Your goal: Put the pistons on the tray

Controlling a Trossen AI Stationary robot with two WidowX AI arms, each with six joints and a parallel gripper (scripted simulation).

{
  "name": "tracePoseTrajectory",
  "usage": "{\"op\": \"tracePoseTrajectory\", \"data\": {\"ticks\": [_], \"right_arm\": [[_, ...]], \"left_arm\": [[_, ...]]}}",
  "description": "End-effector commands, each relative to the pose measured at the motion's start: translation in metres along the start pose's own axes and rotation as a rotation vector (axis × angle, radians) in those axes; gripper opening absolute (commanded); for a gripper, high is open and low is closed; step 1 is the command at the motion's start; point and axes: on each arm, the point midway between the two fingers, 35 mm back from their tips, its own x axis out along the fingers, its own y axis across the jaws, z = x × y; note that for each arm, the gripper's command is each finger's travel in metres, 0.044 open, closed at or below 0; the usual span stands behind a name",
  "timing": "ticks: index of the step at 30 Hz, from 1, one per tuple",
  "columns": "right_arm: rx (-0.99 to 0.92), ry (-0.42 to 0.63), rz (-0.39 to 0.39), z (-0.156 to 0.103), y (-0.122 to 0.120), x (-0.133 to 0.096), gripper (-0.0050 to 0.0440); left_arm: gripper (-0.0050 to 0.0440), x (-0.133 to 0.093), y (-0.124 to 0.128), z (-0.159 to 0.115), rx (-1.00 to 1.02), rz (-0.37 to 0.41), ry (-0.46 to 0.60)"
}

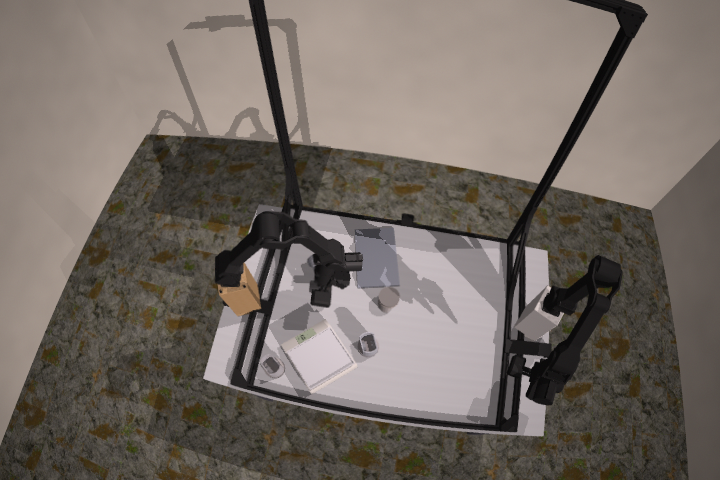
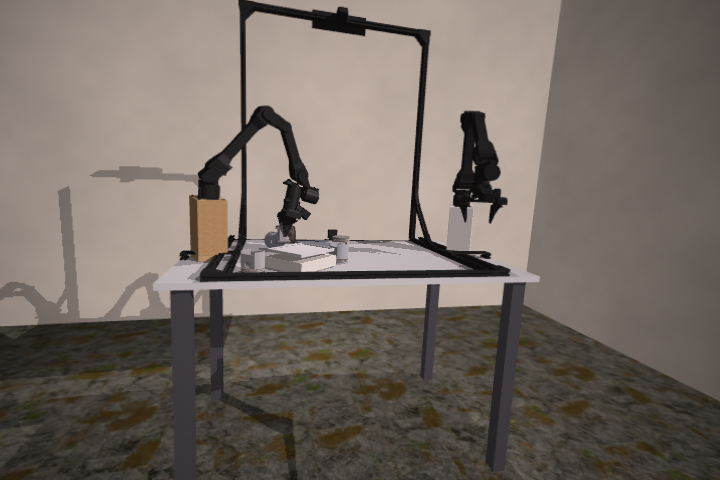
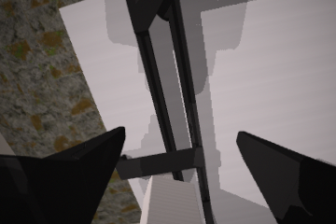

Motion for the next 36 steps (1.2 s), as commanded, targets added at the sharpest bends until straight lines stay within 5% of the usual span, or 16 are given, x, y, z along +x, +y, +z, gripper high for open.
{"op": "tracePoseTrajectory", "data": {"ticks": [1,25,36], "right_arm": [[0.005,-0.007,0.003,-0.001,-0.001,-0.009,0.0158],[0.006,-0.02,0.008,-0.005,-0.004,-0.039,0.0158],[0.227,-0.078,0.08,-0.016,-0.048,-0.043,0.0158]], "left_arm": [[0.044,0.0,0.0,0.0,0.002,-0.002,0.0],[0.044,0.0,0.0,0.0,0.002,-0.002,0.0],[0.044,0.0,0.0,0.0,0.002,-0.002,0.0]]}}
